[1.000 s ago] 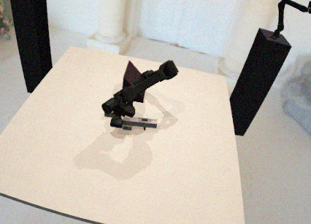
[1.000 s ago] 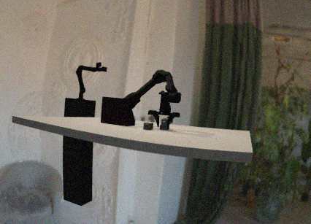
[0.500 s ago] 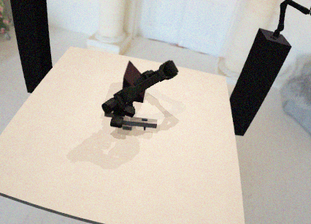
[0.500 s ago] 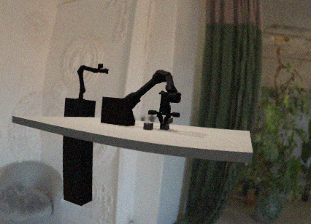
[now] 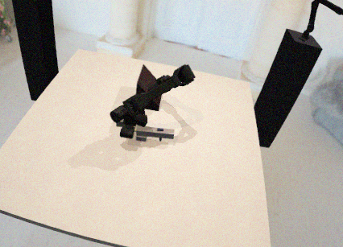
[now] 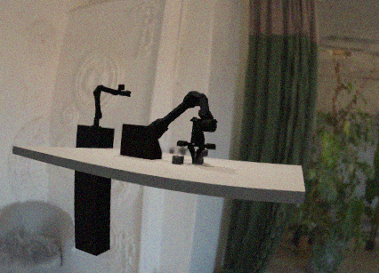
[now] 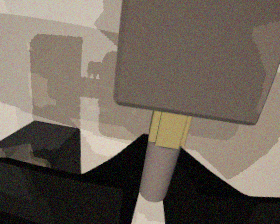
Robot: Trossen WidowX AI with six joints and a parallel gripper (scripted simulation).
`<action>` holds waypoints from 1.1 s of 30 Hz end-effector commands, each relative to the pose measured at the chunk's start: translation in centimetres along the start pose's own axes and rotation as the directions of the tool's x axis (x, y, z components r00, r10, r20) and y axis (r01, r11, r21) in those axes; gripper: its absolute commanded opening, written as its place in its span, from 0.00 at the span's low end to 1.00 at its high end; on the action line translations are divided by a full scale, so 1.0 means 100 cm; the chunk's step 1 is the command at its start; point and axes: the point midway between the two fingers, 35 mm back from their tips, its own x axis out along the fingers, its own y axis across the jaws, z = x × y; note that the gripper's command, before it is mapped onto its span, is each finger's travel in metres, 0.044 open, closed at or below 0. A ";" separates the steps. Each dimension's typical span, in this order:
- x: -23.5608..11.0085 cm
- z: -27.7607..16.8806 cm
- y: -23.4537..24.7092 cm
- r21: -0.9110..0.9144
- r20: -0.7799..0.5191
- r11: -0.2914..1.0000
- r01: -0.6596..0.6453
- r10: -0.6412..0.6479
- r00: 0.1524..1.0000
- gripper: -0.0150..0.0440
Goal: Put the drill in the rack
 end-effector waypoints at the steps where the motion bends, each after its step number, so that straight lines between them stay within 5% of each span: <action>1: -0.002 -0.007 -0.002 -0.003 -0.005 1.000 0.006 -0.006 1.000 0.25; 19: -0.002 -0.034 -0.003 -0.003 -0.007 1.000 0.006 -0.006 1.000 0.25; 33: 0.001 -0.026 -0.001 -0.002 -0.004 1.000 0.003 -0.003 1.000 0.88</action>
